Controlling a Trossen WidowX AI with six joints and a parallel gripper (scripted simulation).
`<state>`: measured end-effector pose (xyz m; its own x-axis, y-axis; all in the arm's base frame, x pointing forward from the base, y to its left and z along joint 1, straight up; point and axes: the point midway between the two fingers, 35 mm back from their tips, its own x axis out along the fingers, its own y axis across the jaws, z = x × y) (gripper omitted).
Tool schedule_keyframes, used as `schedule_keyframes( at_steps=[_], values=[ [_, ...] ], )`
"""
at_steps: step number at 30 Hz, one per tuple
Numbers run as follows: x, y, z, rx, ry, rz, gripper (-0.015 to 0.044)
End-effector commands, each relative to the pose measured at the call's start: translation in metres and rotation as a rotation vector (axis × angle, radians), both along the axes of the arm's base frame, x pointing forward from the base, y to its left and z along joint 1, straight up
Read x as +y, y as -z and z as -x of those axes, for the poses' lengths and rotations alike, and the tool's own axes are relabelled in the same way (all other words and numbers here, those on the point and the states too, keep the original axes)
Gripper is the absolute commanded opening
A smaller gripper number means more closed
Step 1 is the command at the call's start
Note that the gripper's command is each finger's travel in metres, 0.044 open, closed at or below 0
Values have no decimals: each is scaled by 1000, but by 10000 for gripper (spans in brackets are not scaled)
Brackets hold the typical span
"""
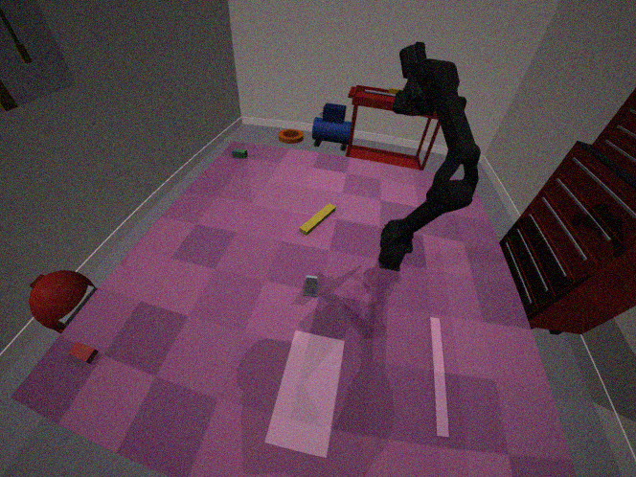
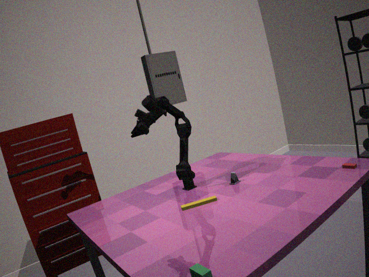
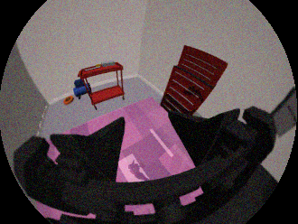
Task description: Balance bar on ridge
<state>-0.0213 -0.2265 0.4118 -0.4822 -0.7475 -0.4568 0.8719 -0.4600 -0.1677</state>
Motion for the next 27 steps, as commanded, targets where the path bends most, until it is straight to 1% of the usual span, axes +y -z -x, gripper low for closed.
schedule_keyframes(
  at_steps=[1, 14, 27],
  values=[
    [-13, 20, -30, 45, -172, -115, 315],
    [-32, 77, -107, 315, -647, -426, 315],
    [-22, 137, -180, 601, -1149, -666, 315]
  ],
)
